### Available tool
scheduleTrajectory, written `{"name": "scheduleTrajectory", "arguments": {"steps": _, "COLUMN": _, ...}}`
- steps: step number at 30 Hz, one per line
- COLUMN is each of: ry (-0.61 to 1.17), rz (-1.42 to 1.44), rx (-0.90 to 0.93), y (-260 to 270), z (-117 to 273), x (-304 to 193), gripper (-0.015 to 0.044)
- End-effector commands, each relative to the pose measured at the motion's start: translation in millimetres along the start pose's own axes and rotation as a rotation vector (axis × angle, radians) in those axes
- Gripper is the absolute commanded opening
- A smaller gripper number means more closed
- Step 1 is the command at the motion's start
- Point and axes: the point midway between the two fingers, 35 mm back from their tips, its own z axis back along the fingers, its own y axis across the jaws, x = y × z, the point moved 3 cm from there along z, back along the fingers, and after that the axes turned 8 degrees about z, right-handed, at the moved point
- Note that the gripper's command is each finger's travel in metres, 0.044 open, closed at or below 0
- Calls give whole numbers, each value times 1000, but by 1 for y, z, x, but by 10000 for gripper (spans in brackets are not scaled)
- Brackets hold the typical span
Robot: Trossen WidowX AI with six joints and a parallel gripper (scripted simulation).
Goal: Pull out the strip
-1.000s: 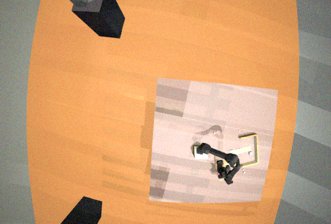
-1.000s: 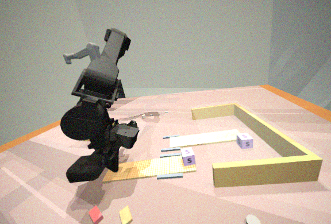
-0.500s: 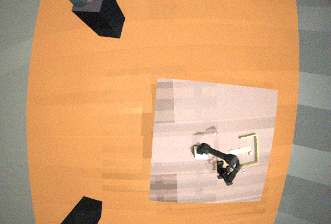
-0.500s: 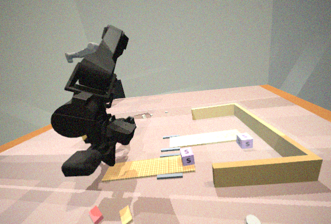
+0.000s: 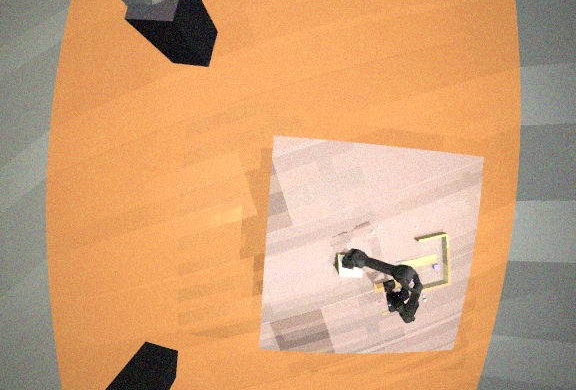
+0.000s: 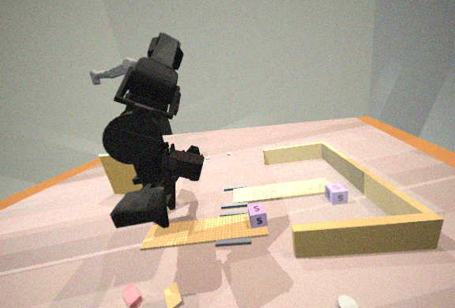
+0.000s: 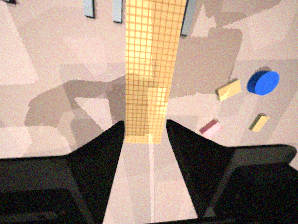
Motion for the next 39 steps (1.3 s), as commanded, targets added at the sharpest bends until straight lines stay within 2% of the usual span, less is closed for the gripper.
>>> {"name": "scheduleTrajectory", "arguments": {"steps": 1, "ry": -7, "rz": 6, "rx": -7, "y": -3, "z": 3, "x": 16, "gripper": 315}}
{"name": "scheduleTrajectory", "arguments": {"steps": 6, "ry": -8, "rz": 6, "rx": -6, "y": -6, "z": 4, "x": 33, "gripper": 440}}
{"name": "scheduleTrajectory", "arguments": {"steps": 39, "ry": -12, "rz": 10, "rx": -6, "y": -32, "z": 27, "x": 159, "gripper": 440}}
